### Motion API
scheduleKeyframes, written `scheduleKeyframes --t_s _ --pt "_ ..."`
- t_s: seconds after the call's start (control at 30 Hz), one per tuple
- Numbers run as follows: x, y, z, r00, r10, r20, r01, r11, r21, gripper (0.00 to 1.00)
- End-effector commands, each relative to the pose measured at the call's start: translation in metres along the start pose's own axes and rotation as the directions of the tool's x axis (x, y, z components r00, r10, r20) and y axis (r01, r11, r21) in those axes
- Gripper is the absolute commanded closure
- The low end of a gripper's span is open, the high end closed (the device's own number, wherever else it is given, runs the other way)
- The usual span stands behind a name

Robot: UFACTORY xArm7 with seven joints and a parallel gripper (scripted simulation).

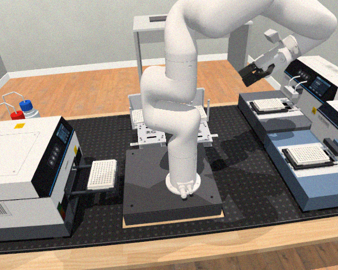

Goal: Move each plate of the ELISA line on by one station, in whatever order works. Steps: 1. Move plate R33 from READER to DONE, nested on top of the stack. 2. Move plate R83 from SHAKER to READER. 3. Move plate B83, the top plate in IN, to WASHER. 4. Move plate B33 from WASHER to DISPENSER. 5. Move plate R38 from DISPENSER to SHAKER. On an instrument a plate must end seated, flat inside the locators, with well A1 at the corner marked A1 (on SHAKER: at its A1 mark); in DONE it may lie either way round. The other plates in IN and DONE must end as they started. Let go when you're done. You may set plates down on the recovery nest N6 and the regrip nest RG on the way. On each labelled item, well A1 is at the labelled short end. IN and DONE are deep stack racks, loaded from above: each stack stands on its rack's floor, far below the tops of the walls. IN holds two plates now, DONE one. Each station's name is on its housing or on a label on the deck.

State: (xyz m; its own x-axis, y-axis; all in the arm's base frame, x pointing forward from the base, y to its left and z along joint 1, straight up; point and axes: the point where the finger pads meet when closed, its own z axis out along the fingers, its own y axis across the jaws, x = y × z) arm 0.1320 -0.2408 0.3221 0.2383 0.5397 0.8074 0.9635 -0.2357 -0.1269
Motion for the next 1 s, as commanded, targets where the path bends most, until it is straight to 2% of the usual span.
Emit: scheduleKeyframes --t_s 0.0,0.53,0.73,0.97 --pt "0.0 0.0 -0.001 1.0 -0.001 0.002 0.001 1.0 -0.001 0.0" --pt "0.0 0.0 -0.001 1.0 -0.001 0.002 0.001 1.0 -0.001 0.0" --pt "0.003 0.008 0.017 0.974 -0.188 0.131 0.177 0.98 0.085 0.0" --pt "0.006 0.017 0.039 0.879 -0.403 0.254 0.357 0.91 0.21 0.0"
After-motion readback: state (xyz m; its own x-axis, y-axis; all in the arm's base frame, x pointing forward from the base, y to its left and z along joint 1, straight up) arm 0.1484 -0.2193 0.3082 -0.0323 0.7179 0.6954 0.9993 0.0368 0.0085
